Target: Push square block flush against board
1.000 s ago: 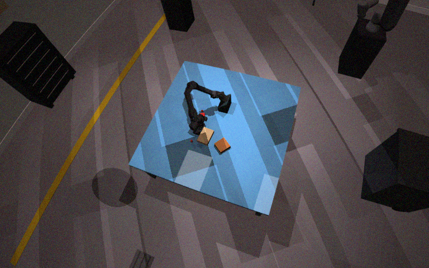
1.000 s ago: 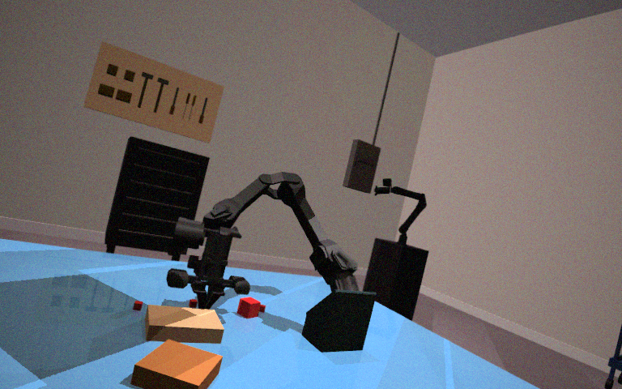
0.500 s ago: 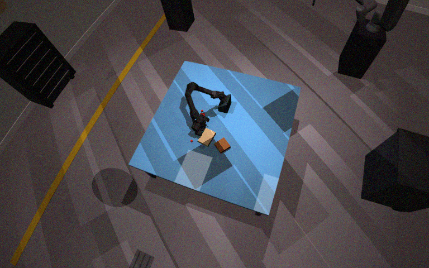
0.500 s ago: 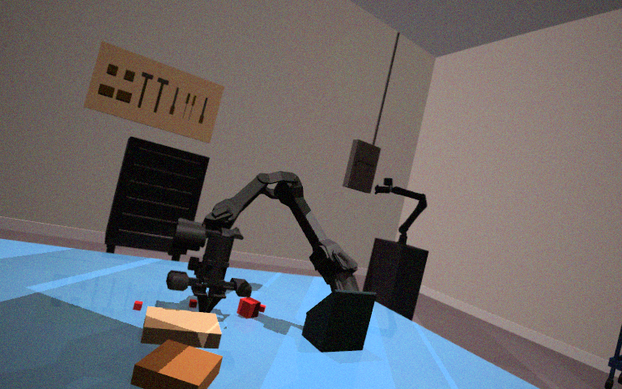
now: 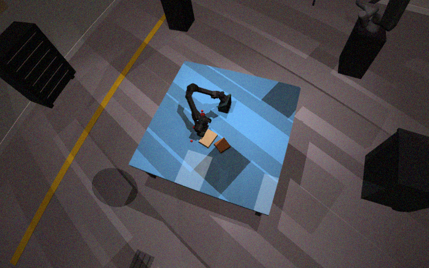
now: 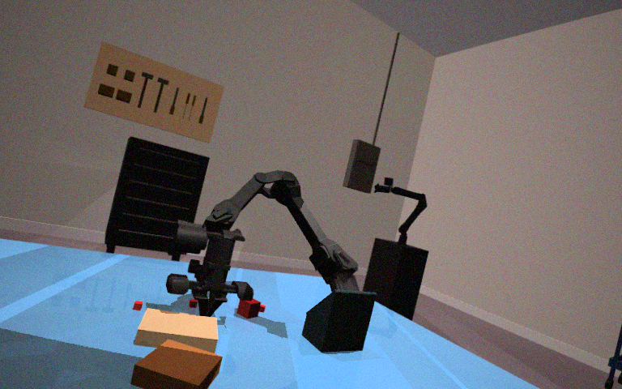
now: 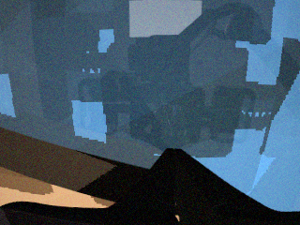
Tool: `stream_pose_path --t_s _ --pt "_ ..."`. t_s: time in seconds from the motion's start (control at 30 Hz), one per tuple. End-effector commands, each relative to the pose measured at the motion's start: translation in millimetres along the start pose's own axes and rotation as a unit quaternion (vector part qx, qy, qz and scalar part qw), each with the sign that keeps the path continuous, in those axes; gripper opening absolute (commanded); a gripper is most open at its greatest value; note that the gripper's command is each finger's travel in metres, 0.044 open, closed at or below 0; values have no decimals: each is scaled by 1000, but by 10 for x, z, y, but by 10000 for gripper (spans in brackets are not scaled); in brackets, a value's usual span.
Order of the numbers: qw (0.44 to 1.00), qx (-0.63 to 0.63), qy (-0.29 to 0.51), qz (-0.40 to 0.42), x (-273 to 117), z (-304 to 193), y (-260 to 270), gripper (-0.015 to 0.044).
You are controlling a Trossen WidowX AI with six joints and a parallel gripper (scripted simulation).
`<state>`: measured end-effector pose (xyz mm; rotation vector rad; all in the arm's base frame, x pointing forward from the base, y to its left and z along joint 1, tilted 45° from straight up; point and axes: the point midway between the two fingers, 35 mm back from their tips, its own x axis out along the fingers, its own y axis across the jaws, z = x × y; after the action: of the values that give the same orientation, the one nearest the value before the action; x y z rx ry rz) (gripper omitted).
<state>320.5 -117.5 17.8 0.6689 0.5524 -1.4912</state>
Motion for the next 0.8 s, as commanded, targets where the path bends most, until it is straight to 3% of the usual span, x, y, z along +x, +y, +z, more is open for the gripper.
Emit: stream_pose_path --t_s 0.0,0.77 --pt "1000 1 3 -1 7 -79 14 0" --pt "1000 1 4 -1 3 -382 97 0"
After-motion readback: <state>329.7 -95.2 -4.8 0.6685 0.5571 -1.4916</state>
